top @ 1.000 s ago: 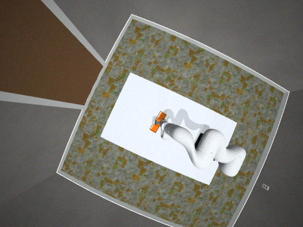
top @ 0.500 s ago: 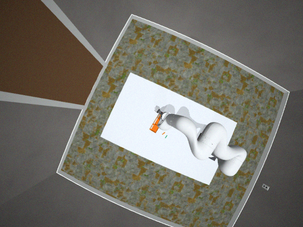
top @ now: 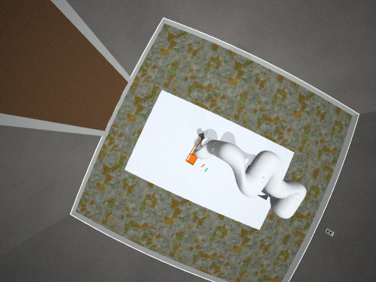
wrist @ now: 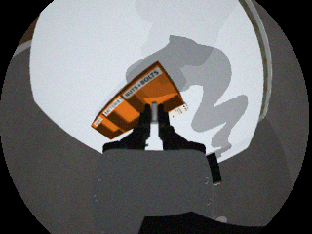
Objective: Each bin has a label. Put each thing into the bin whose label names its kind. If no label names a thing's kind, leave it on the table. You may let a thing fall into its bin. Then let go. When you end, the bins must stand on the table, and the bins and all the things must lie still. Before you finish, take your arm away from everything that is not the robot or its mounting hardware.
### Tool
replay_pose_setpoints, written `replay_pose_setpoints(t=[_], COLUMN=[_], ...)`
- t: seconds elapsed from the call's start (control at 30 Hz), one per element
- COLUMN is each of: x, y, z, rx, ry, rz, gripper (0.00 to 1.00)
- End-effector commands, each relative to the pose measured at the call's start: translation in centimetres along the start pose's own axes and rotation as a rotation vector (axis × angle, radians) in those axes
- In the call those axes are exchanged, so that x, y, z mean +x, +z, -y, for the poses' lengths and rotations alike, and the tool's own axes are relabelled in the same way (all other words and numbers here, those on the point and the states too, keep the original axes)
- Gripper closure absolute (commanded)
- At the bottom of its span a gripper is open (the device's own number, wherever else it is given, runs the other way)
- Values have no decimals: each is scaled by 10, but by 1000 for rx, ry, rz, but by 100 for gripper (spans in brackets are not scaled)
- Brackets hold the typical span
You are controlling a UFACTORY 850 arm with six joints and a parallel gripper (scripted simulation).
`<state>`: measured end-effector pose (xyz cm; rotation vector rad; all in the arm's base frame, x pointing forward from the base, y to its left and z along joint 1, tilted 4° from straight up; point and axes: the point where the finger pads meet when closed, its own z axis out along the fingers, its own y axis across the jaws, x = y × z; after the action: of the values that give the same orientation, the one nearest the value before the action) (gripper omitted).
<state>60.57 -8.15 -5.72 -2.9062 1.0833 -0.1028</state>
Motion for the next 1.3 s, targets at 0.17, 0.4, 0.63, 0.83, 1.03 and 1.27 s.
replay_pose_setpoints(t=[0.17,0.4,0.63,0.83,1.03,1.27], x=[1,1,1,1,1,1], y=[-1,-1,-1,-1,-1,-1], z=[1,1,0,0,0,0], rx=[4,14,11,-10,-10,-10], ry=[331,591,811,942,942,942], rz=[-2,1,-2,-14,-14,-14], gripper=[100,100,100,100,100,100])
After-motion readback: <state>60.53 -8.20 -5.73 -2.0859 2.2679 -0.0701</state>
